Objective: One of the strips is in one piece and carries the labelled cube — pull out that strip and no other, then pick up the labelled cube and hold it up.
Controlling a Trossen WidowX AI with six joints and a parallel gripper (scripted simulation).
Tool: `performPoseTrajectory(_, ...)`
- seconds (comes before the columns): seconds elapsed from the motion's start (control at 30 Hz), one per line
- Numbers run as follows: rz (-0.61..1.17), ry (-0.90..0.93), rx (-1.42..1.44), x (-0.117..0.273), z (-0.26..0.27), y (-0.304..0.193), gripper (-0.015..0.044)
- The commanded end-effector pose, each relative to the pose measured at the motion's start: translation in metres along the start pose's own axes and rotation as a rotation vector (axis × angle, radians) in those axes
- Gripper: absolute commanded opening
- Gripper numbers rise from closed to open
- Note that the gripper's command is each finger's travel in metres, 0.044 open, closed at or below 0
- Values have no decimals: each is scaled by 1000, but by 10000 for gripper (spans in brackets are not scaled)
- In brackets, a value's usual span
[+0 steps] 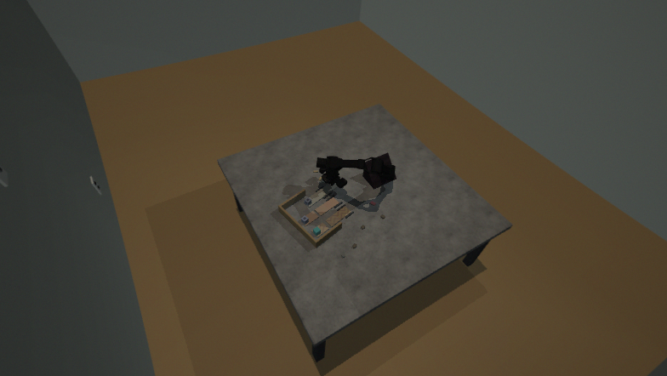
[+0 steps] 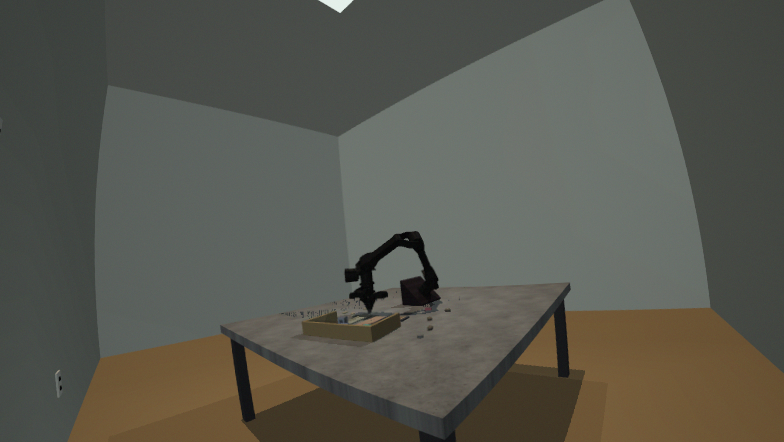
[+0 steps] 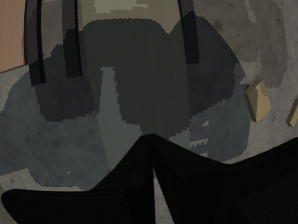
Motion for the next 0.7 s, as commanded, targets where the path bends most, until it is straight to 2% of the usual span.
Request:
performPoseTrajectory(0.0, 21, 9, -6, -5, 2, -12, 0)
performPoseTrajectory(0.67, 22, 8, -7, -4, 6, -43, 0)
Point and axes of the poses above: the point midway between the two fingers, 35 mm back from their tips, its own x axis back along the fingers, its own z axis across the jaws, y = z × x, the point moved 4 cm from there along x, back along the fingers, and after that the axes turned 5 degrees about x, right-handed, at the moved point
